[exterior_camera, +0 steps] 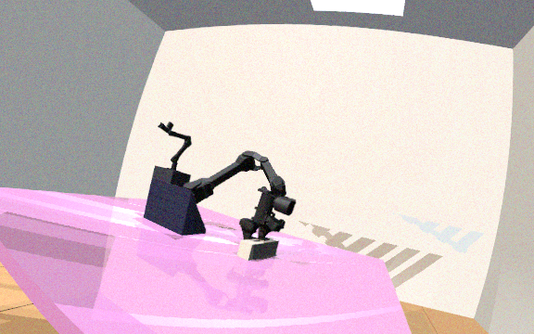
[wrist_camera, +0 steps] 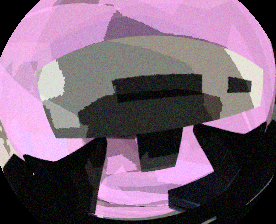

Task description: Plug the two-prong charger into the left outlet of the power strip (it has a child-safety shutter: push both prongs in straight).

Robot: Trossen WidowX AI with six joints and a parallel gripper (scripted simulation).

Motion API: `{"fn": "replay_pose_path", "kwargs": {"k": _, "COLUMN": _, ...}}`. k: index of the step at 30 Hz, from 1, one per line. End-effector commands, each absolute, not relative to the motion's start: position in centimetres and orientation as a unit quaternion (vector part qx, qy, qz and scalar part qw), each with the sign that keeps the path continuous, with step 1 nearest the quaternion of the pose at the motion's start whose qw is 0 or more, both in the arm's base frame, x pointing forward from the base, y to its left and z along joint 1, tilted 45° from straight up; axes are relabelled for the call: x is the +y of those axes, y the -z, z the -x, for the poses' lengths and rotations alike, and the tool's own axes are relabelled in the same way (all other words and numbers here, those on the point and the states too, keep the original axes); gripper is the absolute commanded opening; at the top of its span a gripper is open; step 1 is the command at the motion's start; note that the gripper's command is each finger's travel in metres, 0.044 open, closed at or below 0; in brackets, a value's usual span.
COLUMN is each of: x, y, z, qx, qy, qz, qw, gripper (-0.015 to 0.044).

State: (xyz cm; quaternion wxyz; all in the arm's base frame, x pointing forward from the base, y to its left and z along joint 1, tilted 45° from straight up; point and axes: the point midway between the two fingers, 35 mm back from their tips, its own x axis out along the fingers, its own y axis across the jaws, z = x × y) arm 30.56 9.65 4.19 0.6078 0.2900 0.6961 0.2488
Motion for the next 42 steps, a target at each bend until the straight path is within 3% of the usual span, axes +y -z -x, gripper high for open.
{"fn": "replay_pose_path", "kwargs": {"k": 1, "x": 9.7, "y": -4.1, "z": -30.3, "qx": 0.696, "qy": -0.248, "qz": -0.291, "qw": 0.608, "gripper": 0.0440}}
{"fn": "replay_pose_path", "kwargs": {"k": 42, "x": 9.8, "y": -4.4, "z": -27.7, "qx": 0.691, "qy": -0.250, "qz": -0.291, "qw": 0.613, "gripper": 0.0440}}
